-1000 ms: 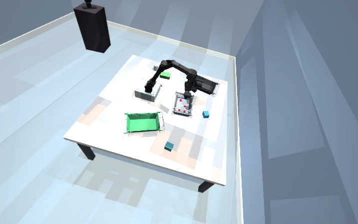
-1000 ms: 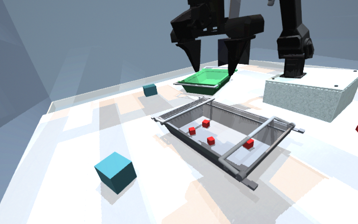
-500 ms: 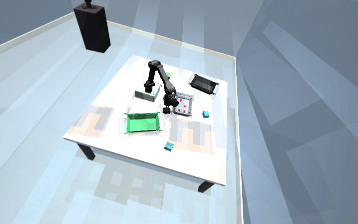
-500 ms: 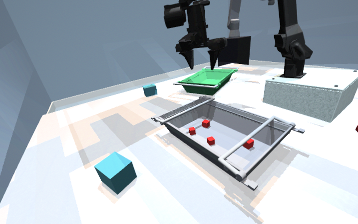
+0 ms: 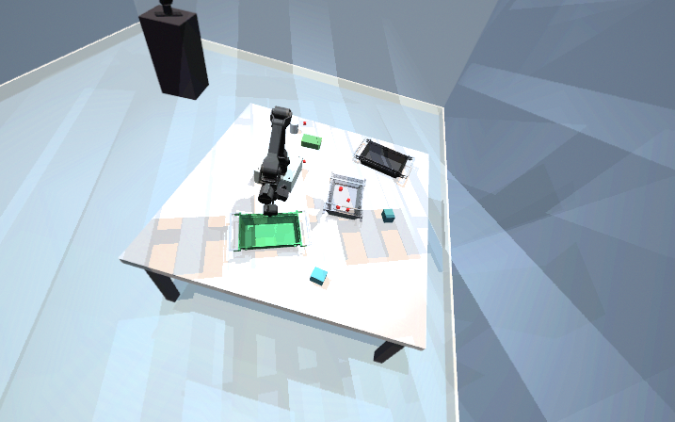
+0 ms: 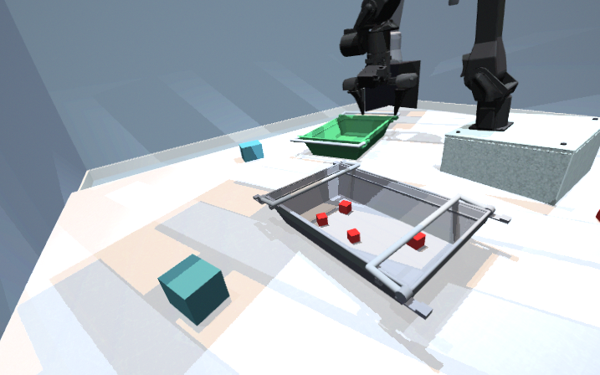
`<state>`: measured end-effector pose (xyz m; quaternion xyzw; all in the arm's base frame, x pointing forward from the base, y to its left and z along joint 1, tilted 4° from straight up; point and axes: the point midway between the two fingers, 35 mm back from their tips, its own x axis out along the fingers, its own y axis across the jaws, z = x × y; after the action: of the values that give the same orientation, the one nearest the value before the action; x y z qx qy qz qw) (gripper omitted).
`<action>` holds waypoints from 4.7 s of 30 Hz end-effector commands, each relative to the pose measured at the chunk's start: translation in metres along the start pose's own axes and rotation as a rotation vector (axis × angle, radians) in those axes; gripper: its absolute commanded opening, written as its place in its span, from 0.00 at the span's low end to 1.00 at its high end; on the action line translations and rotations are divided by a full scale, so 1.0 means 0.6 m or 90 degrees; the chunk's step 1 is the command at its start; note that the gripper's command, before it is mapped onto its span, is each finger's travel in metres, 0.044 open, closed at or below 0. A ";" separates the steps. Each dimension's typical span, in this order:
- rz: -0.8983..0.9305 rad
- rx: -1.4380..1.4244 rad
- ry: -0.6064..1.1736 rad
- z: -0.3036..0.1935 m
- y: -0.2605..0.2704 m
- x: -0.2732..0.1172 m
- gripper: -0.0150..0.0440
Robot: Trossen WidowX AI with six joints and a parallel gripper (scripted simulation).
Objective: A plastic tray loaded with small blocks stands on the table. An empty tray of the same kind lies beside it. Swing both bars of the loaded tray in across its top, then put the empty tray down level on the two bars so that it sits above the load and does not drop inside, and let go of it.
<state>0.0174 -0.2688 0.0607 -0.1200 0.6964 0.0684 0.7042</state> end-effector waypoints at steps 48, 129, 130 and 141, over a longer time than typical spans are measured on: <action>-0.011 -0.021 -0.003 -0.007 0.003 0.142 0.60; -0.014 -0.022 -0.002 -0.028 -0.083 -0.129 0.25; -0.014 -0.022 -0.002 -0.029 -0.086 -0.135 0.25; -0.014 -0.022 -0.002 -0.031 -0.094 -0.156 0.25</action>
<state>0.0125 -0.3179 0.1518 -0.1298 0.6927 0.0783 0.7051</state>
